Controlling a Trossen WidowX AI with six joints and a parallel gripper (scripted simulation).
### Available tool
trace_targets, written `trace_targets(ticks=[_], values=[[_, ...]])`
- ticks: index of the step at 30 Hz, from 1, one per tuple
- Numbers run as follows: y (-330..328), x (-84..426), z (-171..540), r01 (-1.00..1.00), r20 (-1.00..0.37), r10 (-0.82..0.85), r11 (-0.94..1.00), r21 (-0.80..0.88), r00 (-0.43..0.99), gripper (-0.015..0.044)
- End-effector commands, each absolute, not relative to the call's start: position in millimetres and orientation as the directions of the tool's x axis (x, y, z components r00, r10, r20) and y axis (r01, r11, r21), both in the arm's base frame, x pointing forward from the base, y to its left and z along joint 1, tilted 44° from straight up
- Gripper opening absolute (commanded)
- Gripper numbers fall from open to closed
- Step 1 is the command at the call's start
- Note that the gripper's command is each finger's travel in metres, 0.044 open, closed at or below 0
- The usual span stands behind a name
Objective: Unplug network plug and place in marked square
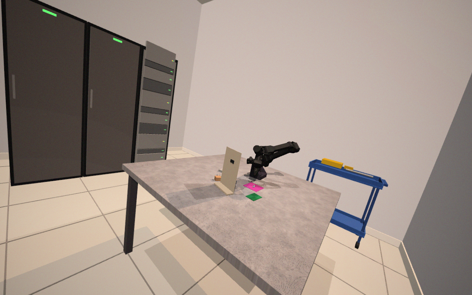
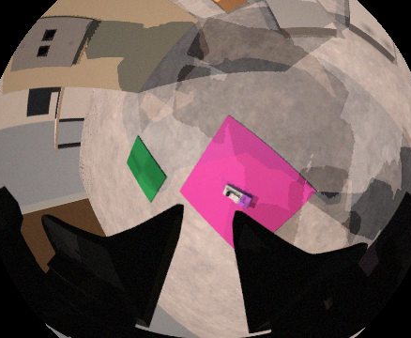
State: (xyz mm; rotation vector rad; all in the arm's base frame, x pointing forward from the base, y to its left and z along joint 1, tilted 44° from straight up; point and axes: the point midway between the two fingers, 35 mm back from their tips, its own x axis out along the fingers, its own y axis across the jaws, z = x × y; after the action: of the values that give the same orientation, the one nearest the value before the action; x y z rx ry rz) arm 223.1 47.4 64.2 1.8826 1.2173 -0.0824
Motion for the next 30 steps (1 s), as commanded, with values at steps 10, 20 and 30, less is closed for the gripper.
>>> trace_targets(ticks=[10, 20, 30], values=[[40, 222, 75, 0.762, -0.465, 0.715, -0.147, 0.631, 0.523, 0.0156], [34, 220, 83, 0.760, -0.459, 0.716, -0.152, 0.632, 0.526, 0.0156], [29, 218, 92, 0.756, -0.451, 0.718, -0.160, 0.635, 0.531, 0.0156]])
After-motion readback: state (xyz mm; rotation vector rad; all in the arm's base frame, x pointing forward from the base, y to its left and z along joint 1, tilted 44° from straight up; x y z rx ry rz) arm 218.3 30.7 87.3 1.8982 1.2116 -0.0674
